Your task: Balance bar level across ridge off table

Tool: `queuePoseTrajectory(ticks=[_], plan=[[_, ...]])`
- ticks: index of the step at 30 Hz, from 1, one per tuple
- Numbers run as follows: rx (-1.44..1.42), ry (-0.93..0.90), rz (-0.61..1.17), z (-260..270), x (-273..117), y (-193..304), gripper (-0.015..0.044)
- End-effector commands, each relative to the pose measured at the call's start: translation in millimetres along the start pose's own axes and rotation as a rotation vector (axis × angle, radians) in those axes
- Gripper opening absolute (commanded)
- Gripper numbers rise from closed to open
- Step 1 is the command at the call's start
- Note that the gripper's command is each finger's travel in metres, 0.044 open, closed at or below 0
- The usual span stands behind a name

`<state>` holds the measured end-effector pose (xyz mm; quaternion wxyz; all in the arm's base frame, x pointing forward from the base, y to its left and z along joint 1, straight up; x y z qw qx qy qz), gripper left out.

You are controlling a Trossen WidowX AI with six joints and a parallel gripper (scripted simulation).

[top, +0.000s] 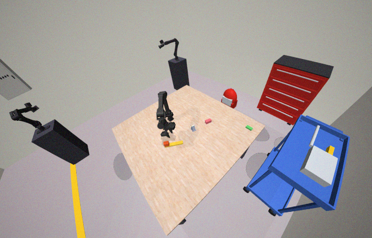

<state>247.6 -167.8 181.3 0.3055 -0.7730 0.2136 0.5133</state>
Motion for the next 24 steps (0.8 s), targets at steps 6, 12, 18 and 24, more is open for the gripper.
queuePoseTrajectory(ticks=[6, 12, 18, 24], plan=[[-0.067, -0.047, 0.042, -16.5, -4.1, -7.5, 0.0315], [-0.110, -0.087, 0.069, -26.3, -5.2, -12.9, 0.0315], [-0.153, -0.128, 0.095, -35.9, -5.3, -18.4, 0.0315], [-0.196, -0.168, 0.121, -45.0, -4.8, -24.0, 0.0315]])
Point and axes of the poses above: the point midway between the two fingers, 35 mm back from their tips, its own x axis out along the fingers, its own z axis across the jaws, y = z × x, the point moved 5 cm from there along -x, back along the fingers, and after that the axes turned 9 degrees about -x, right-handed, at the moved point
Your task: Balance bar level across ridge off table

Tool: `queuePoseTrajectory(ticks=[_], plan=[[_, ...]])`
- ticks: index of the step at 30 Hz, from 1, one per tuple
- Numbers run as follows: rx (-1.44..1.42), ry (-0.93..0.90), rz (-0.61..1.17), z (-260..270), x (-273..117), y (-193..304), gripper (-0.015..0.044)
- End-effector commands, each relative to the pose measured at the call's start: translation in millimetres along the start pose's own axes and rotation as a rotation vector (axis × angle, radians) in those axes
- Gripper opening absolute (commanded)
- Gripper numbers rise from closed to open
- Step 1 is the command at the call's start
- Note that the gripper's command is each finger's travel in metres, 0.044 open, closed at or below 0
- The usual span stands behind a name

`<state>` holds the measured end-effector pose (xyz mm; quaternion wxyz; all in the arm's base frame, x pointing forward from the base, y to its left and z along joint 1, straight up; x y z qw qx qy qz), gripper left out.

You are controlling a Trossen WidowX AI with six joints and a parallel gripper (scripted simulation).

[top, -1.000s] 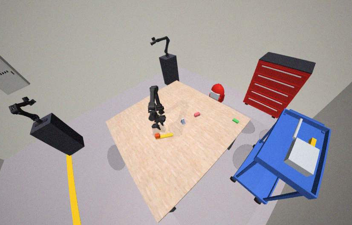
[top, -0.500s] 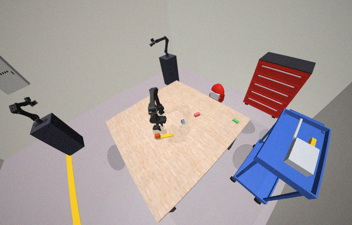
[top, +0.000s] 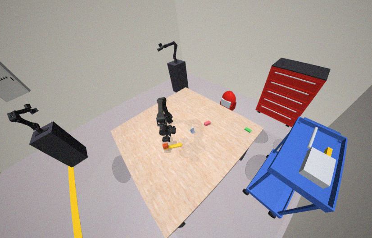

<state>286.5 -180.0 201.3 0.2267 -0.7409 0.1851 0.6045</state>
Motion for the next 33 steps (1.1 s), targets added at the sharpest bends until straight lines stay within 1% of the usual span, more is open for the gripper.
queuePoseTrajectory(ticks=[1, 23, 27, 33], plan=[[-0.032, -0.016, 0.019, -6.6, -2.7, -2.3, 0.0315], [-0.203, -0.147, 0.096, -31.6, -6.5, -15.9, 0.0315], [-0.203, -0.147, 0.096, -31.6, 8.3, -14.4, 0.0315], [-0.203, -0.147, 0.096, -27.8, 46.2, -10.3, 0.0315]])
Point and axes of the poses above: the point midway between the two fingers, 35 mm back from their tips, its own x axis out along the fingers, its own z axis across the jaws, y = z × x, the point moved 5 cm from there along -x, back along the fingers, and after that the axes turned 9 degrees about -x, right-handed, at the moved point
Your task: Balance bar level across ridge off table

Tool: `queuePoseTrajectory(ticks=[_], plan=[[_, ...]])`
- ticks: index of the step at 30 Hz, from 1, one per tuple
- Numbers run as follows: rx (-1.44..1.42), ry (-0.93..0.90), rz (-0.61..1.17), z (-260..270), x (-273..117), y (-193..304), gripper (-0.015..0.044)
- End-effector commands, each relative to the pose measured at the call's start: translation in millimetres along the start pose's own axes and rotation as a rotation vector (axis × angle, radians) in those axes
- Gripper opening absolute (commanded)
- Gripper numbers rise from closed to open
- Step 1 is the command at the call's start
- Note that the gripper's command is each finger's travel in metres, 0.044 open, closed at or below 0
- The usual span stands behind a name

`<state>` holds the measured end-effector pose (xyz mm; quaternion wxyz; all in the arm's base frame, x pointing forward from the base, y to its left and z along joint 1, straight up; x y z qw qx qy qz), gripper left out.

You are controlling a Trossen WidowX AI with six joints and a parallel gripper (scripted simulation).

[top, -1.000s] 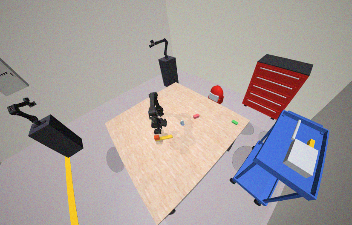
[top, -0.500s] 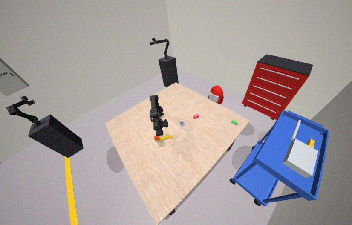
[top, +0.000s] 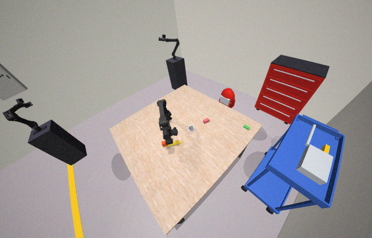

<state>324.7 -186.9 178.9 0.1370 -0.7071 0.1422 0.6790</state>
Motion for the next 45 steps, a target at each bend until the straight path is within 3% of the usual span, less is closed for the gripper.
queuePoseTrajectory(ticks=[1, 6, 40, 45], plan=[[-0.006, -0.009, 0.005, 1.7, 23.6, 0.4, 0.0315], [-0.006, -0.010, 0.005, 5.2, 51.5, 0.1, 0.0315], [-0.006, -0.010, 0.005, 5.7, 78.3, 0.2, 0.0315], [-0.001, -0.010, -0.001, 5.7, 78.0, -0.3, 0.0184]])
Point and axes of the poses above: the point midway between the two fingers, 35 mm back from their tips, its own x axis out along the fingers, its own z axis across the jaws, y = z × x, the point moved 5 cm from there along -x, back along the fingers, and after that the axes turned 9 degrees about -x, right-handed, at the moved point
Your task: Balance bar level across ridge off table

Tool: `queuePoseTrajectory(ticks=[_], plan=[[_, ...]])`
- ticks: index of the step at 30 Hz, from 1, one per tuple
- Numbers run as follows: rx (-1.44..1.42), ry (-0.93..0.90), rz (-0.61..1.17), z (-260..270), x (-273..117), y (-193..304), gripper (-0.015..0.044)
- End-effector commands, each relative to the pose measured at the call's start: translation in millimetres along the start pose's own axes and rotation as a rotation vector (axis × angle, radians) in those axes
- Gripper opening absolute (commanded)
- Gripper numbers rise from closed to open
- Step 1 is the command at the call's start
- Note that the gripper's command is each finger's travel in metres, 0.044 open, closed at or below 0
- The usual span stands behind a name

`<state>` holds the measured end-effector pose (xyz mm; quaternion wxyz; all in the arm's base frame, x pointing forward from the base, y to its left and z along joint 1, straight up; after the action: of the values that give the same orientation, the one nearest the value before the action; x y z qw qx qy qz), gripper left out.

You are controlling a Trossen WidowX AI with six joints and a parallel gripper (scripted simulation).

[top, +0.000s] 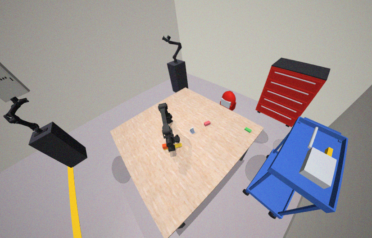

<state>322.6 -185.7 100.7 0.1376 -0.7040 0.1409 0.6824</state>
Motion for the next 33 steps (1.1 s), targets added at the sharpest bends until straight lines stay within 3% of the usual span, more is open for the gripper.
queuePoseTrajectory(ticks=[1, 9, 13, 33], plan=[[0.000, 0.000, 0.000, 0.1, 0.0, 0.0, 0.0157], [0.000, 0.000, 0.000, 0.1, 0.0, 0.0, 0.0104], [0.000, 0.000, 0.000, -1.2, -6.2, 0.1, 0.0000], [-0.002, 0.000, 0.003, -5.8, -57.4, 0.7, 0.0000]])
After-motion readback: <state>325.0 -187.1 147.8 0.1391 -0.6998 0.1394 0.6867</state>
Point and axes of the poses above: the point midway between the two fingers, 35 mm back from their tips, its own x axis out along the fingers, its own z axis across the jaws, y = z × x, the point moved 5 cm from there along -x, back along the fingers, and after that the axes turned 9 degrees about -x, right-handed, at the moved point
